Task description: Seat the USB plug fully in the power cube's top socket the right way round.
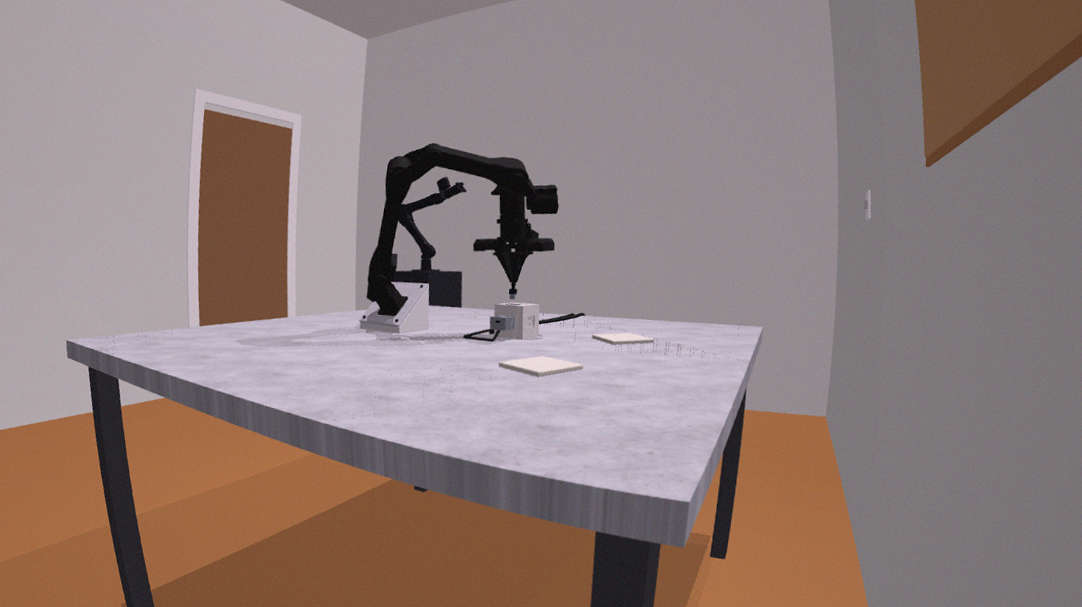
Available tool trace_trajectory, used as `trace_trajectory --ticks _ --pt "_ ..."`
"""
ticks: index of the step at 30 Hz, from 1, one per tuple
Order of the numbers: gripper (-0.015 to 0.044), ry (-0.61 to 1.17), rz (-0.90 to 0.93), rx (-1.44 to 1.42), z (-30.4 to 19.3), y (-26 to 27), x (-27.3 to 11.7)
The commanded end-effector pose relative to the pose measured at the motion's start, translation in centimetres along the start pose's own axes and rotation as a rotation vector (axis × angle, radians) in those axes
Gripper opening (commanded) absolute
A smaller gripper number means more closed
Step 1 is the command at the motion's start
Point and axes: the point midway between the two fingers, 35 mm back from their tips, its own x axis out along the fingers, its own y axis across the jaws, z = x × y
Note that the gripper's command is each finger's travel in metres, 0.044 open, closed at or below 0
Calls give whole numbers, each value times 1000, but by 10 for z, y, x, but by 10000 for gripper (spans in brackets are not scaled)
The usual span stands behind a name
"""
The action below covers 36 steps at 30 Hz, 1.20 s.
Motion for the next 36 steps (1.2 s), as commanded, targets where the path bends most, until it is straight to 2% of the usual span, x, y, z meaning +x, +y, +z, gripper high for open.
trace_trajectory --ticks 1,36 --pt "0 -7 2 -5 0 1 1" --pt "0 -43 2 -12 1 1 5"
